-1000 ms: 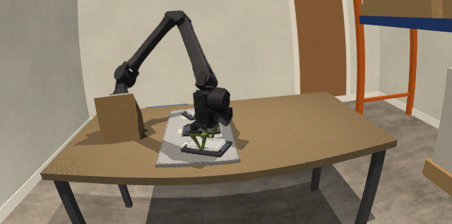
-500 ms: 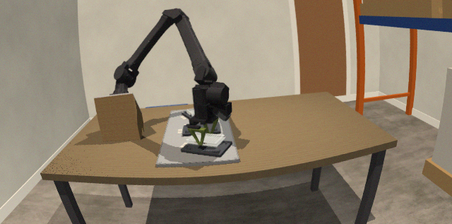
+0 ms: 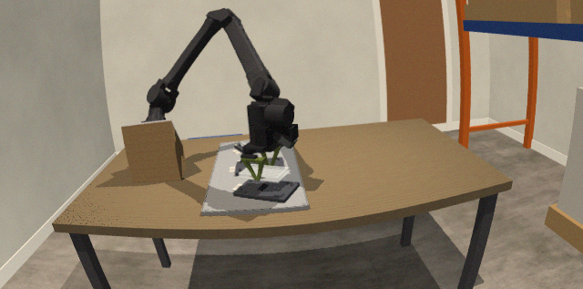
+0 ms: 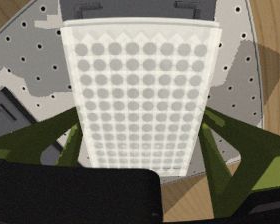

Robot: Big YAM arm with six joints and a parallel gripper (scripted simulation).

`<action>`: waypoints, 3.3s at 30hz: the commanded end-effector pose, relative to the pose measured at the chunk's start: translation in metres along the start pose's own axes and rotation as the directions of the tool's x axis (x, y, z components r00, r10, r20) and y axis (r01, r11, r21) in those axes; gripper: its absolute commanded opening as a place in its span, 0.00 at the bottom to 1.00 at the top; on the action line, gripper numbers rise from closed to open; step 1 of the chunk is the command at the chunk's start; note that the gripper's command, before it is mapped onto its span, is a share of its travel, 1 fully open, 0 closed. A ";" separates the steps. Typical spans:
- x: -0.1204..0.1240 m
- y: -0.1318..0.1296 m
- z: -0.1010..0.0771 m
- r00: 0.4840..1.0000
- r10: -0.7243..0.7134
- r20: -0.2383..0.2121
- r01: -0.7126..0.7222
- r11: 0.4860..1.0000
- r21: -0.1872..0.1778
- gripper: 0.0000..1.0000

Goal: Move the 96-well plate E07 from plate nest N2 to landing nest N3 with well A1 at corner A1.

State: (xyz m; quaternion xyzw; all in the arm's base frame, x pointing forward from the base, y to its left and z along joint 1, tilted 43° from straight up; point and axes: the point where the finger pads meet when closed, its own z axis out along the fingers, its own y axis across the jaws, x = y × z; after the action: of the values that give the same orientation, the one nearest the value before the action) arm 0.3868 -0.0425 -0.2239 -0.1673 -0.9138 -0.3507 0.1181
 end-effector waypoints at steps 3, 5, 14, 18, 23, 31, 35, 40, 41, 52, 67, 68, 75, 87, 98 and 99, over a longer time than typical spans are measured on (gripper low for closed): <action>-0.027 0.004 -0.040 0.997 -0.037 0.069 0.037 0.999 0.002 0.00; -0.027 0.004 -0.044 0.997 -0.037 0.069 0.037 0.999 0.002 0.00; -0.023 0.002 -0.054 0.997 -0.033 0.063 0.032 0.999 0.003 0.00; -0.027 0.003 -0.063 0.997 -0.038 0.071 0.038 0.999 0.004 0.00; -0.027 0.003 -0.071 0.997 -0.038 0.072 0.038 0.999 0.004 0.00; -0.016 0.003 -0.052 0.999 -0.025 0.038 0.025 1.000 0.002 0.00; -0.016 0.003 -0.052 0.999 -0.025 0.038 0.025 1.000 0.002 0.00; -0.016 0.003 -0.052 0.999 -0.025 0.038 0.025 1.000 0.002 0.00; -0.016 0.003 -0.052 0.999 -0.025 0.038 0.025 1.000 0.002 0.00; 0.006 0.035 -0.050 0.939 -0.343 0.034 0.343 0.939 0.014 0.00; 0.030 0.074 -0.047 0.888 -0.459 0.027 0.459 0.888 0.014 0.00; 0.032 0.077 -0.047 0.888 -0.459 0.027 0.459 0.888 0.014 0.00; 0.044 0.094 -0.048 0.890 -0.454 0.032 0.454 0.891 0.012 0.00; 0.063 0.125 -0.045 0.888 -0.459 0.026 0.459 0.889 0.010 0.00; 0.080 0.150 -0.045 0.888 -0.459 0.026 0.459 0.889 0.008 0.00; 0.081 0.153 -0.045 0.888 -0.459 0.026 0.459 0.889 0.007 0.00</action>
State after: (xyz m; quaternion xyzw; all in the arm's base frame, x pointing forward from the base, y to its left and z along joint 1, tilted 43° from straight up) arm 0.3676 0.0459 -0.0855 0.0497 -0.9271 -0.3699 0.0341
